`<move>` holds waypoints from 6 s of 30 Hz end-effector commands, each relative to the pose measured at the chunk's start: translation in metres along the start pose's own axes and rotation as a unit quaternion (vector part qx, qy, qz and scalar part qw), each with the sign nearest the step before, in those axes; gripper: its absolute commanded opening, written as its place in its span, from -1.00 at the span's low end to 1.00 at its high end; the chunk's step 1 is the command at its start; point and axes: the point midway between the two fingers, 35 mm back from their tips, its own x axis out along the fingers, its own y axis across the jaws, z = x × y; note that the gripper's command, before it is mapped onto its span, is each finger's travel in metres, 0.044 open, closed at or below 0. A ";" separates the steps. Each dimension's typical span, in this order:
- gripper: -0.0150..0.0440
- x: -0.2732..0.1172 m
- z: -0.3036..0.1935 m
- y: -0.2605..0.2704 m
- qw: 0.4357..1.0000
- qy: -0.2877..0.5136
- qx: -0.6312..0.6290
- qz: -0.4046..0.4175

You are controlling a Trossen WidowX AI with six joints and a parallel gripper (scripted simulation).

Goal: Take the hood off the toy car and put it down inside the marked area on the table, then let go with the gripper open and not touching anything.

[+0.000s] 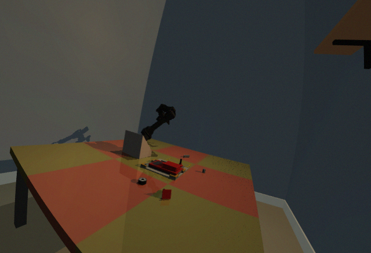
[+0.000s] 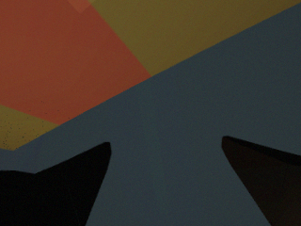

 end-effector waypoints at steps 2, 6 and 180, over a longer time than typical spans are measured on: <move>1.00 0.002 0.001 0.000 1.000 0.000 0.001 0.003; 1.00 0.021 0.009 0.002 0.999 -0.003 0.012 0.032; 1.00 -0.086 0.282 0.654 -0.434 0.237 0.817 0.297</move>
